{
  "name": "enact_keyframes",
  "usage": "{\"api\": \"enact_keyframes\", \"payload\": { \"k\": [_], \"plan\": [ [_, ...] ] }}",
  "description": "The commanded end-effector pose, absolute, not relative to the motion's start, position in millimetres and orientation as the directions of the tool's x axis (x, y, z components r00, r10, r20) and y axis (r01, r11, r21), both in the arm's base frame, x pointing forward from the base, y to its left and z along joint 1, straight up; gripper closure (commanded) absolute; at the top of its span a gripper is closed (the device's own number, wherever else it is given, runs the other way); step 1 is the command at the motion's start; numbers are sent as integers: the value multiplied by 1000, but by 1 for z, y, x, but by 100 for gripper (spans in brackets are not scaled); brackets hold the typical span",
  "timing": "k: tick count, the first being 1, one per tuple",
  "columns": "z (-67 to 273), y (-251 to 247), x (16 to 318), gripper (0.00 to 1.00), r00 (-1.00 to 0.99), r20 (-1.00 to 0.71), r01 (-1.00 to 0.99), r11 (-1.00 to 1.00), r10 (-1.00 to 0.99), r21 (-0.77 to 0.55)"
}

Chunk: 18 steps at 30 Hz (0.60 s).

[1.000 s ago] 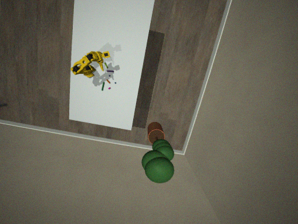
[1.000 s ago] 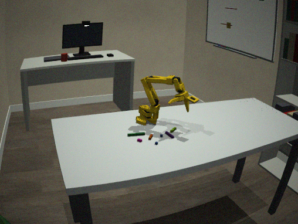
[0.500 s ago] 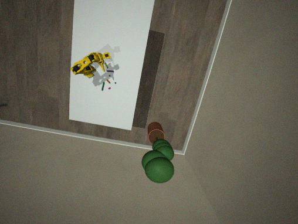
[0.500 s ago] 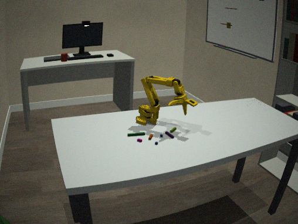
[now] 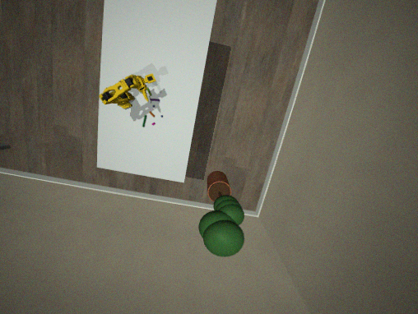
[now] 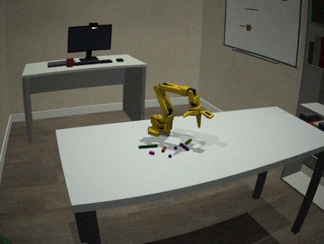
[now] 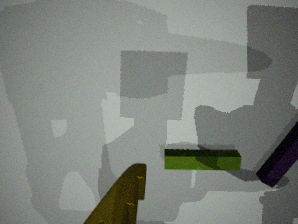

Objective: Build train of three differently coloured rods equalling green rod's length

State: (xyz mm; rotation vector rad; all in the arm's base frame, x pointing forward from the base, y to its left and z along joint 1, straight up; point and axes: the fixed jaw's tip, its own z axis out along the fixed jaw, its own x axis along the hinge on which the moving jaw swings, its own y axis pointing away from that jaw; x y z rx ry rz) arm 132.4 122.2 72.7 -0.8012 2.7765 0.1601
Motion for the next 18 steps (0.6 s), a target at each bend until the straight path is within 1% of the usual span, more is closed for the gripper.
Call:
{"api": "enact_keyframes", "payload": {
  "k": [1, 17, 18],
  "plan": [
    [73, 122, 133, 0, -814, -270, -542, 839, -514, 36],
    [75, 118, 137, 0, -749, -303, -618, 786, -589, 0],
    [61, 112, 127, 0, -771, -209, -615, 788, -601, 3]
  ]
}}
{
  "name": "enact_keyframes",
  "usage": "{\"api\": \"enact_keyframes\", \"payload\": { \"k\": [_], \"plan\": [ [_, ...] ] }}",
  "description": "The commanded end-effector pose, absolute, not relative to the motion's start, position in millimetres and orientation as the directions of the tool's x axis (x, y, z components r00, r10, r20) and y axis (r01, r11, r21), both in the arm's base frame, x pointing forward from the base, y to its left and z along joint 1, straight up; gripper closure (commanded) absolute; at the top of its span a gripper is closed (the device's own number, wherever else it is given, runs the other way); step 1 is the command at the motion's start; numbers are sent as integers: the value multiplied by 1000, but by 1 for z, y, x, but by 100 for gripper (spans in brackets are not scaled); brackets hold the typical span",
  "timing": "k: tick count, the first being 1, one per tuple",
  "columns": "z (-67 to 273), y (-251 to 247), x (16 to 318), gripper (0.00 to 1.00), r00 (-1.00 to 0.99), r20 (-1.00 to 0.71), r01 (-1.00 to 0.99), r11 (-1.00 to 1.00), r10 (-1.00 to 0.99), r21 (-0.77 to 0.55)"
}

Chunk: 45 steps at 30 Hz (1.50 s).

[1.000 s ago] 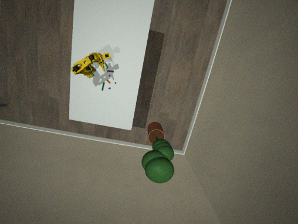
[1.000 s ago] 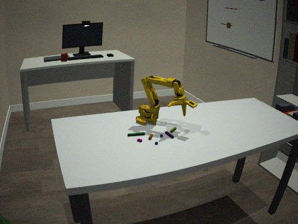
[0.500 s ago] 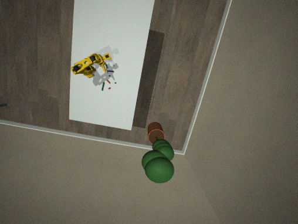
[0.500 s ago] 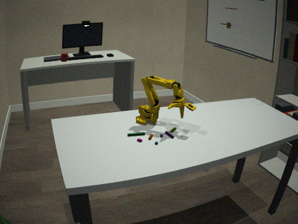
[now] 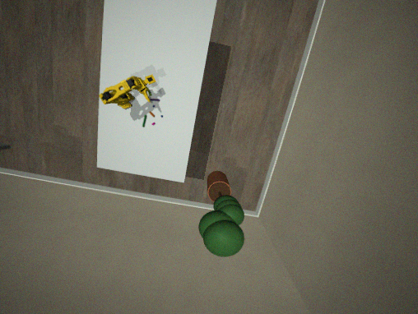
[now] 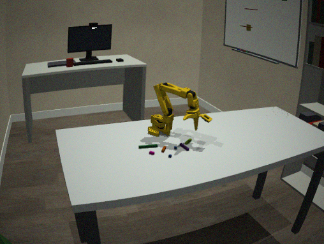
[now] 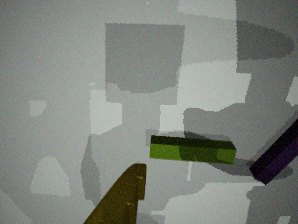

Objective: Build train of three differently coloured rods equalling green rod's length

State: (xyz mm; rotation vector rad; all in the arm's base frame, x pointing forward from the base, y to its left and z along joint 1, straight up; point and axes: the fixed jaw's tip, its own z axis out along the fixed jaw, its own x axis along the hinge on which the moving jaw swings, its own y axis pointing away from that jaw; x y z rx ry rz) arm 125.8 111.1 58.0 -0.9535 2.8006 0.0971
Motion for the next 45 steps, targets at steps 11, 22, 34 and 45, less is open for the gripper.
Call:
{"api": "enact_keyframes", "payload": {
  "k": [11, 22, 34, 45],
  "plan": [
    [68, 113, 135, 0, -708, -268, -673, 739, -653, -24],
    [58, 107, 129, 0, -682, -204, -712, 701, -702, -31],
    [49, 99, 123, 0, -644, -145, -755, 655, -751, -34],
    [57, 101, 132, 0, -568, -205, -803, 591, -797, -71]
  ]
}}
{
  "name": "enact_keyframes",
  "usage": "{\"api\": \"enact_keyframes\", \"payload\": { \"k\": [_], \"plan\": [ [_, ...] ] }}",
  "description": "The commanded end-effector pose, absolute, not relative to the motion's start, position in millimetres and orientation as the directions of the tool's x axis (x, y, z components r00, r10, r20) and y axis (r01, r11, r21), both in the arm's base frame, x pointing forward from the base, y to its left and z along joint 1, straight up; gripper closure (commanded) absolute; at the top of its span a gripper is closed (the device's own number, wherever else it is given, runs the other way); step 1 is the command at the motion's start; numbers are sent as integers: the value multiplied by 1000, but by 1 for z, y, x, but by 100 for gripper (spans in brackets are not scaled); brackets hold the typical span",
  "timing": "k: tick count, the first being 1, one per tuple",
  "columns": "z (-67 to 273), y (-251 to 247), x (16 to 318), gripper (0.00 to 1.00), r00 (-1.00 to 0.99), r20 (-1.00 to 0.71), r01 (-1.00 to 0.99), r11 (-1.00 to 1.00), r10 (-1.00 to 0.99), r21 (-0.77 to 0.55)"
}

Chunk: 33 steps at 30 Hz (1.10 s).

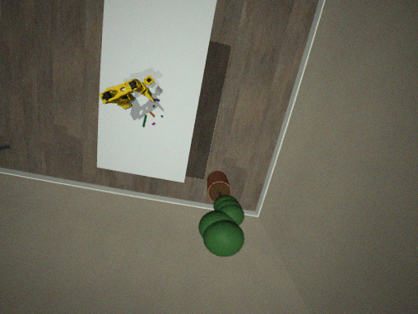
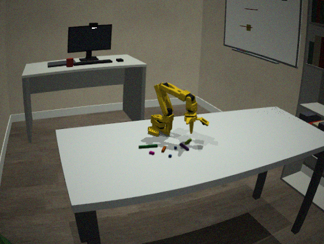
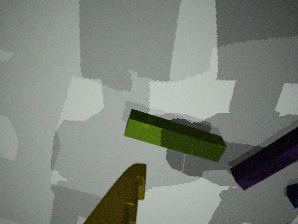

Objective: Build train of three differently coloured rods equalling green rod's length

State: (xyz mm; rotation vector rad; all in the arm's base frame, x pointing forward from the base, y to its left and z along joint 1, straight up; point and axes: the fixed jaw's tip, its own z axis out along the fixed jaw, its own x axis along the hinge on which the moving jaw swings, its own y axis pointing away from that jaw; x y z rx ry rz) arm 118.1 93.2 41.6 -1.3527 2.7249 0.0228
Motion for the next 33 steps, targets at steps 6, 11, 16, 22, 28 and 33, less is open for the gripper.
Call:
{"api": "enact_keyframes", "payload": {
  "k": [6, 11, 16, 22, 28, 33],
  "plan": [
    [44, 93, 121, 0, -565, -118, -818, 573, -816, -43],
    [48, 95, 125, 0, -529, -146, -838, 542, -836, -61],
    [52, 96, 129, 0, -492, -172, -856, 510, -854, -82],
    [55, 97, 132, 0, -460, -191, -869, 484, -867, -100],
    [44, 89, 120, 0, -434, -108, -895, 441, -895, -62],
    [48, 90, 122, 0, -389, -122, -913, 400, -913, -78]
  ]
}}
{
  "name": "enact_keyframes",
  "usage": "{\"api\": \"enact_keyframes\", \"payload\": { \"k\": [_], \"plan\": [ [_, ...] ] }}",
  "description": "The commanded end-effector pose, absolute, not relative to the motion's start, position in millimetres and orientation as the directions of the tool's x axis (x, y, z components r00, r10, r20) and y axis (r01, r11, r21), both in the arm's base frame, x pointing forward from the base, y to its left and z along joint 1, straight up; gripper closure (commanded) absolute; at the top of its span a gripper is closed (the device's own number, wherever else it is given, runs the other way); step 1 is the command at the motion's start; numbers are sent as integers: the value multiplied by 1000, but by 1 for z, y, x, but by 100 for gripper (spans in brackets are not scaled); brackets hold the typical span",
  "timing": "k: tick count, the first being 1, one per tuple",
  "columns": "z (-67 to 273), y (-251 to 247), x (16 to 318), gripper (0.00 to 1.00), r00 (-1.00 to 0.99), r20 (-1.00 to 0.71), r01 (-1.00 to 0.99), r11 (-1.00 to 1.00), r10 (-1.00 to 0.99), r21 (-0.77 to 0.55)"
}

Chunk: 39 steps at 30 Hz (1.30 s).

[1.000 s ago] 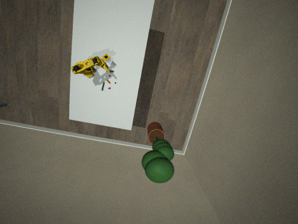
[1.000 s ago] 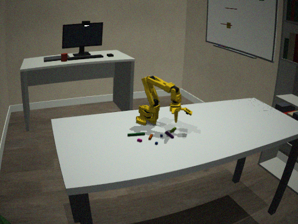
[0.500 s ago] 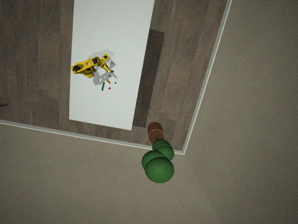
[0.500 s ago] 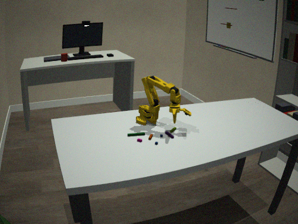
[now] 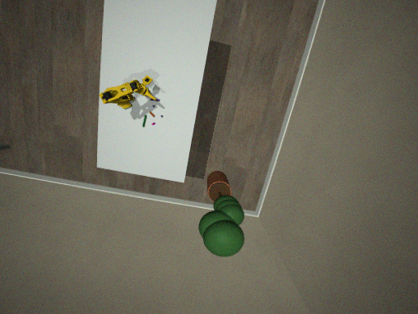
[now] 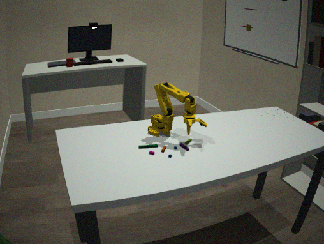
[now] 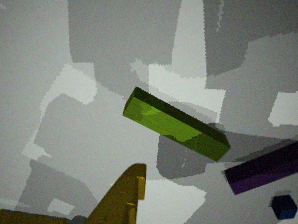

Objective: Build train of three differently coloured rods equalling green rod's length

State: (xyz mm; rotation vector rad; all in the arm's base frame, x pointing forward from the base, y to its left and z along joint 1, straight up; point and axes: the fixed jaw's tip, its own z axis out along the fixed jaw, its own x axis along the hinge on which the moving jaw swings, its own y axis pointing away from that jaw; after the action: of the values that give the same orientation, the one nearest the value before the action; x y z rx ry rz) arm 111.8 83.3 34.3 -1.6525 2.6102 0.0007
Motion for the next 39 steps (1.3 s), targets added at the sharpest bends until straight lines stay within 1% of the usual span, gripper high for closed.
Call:
{"api": "enact_keyframes", "payload": {
  "k": [1, 6, 7, 23, 24, 39],
  "plan": [
    [49, 91, 123, 0, -381, -124, -917, 392, -916, -81],
    [51, 91, 124, 0, -353, -132, -926, 366, -926, -91],
    [37, 84, 113, 0, -372, -59, -926, 374, -926, -40],
    [48, 91, 124, 0, -241, -127, -960, 255, -962, -112],
    [35, 82, 111, 0, -261, -47, -964, 263, -964, -41],
    [46, 89, 123, 0, -127, -108, -983, 140, -986, -121]
  ]
}}
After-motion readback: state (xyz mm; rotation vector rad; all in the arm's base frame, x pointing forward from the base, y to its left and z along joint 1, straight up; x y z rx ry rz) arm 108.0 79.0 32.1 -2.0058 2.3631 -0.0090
